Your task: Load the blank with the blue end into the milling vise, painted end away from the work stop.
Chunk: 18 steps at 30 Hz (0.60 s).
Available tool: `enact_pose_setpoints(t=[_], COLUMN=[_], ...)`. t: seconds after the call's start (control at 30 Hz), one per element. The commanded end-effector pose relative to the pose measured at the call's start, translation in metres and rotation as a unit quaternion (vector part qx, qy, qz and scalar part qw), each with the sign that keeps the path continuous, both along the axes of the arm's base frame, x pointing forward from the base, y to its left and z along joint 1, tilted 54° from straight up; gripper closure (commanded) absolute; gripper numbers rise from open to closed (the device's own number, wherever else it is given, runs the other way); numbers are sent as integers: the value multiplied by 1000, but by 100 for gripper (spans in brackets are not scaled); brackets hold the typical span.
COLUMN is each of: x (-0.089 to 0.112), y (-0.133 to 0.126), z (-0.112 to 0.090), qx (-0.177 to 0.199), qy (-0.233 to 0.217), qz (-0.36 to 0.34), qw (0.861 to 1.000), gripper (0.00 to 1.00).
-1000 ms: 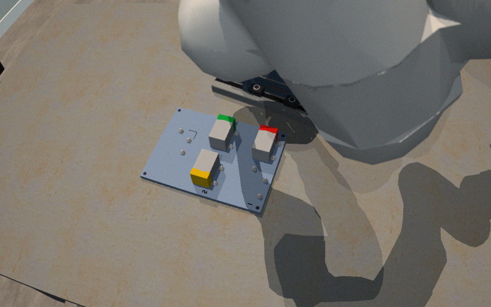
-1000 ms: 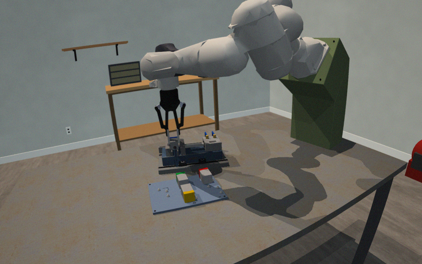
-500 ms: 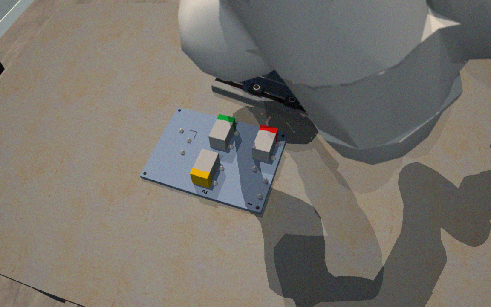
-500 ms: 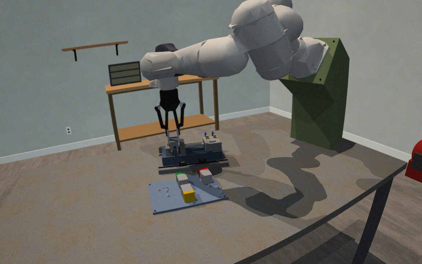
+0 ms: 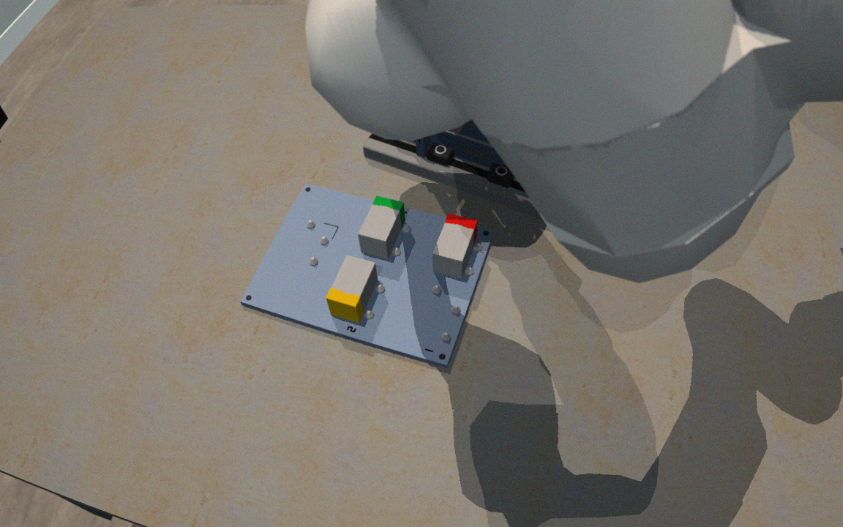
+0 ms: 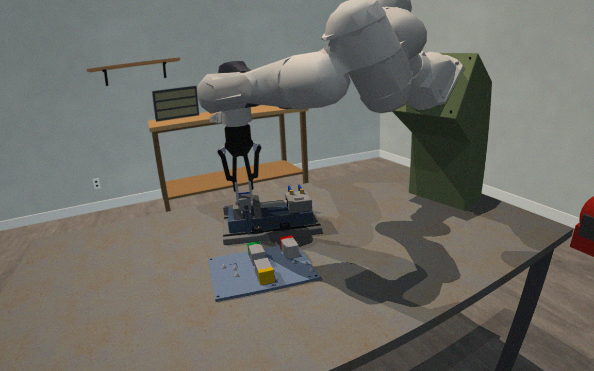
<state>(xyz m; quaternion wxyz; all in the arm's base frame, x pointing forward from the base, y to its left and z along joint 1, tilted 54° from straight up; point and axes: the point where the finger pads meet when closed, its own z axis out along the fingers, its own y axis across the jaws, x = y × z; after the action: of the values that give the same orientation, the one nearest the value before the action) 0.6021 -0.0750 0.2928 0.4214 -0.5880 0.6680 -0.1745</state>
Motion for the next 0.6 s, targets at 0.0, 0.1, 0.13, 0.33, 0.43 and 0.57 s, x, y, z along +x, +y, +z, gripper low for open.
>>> enact_pose_setpoints(t=[0.0, 0.1, 0.13, 0.33, 0.43, 0.57], x=[0, 0, 0, 0, 0, 0], y=[-2, 0, -1, -2, -2, -2], z=[1, 0, 1, 1, 1, 1], qx=[1, 0, 0, 1, 1, 1], qy=[-1, 0, 0, -1, -1, -1], qz=[-2, 0, -1, -2, -2, -2], qw=[1000, 1000, 1000, 1000, 1000, 1000], gripper=[100, 100, 100, 100, 100, 100])
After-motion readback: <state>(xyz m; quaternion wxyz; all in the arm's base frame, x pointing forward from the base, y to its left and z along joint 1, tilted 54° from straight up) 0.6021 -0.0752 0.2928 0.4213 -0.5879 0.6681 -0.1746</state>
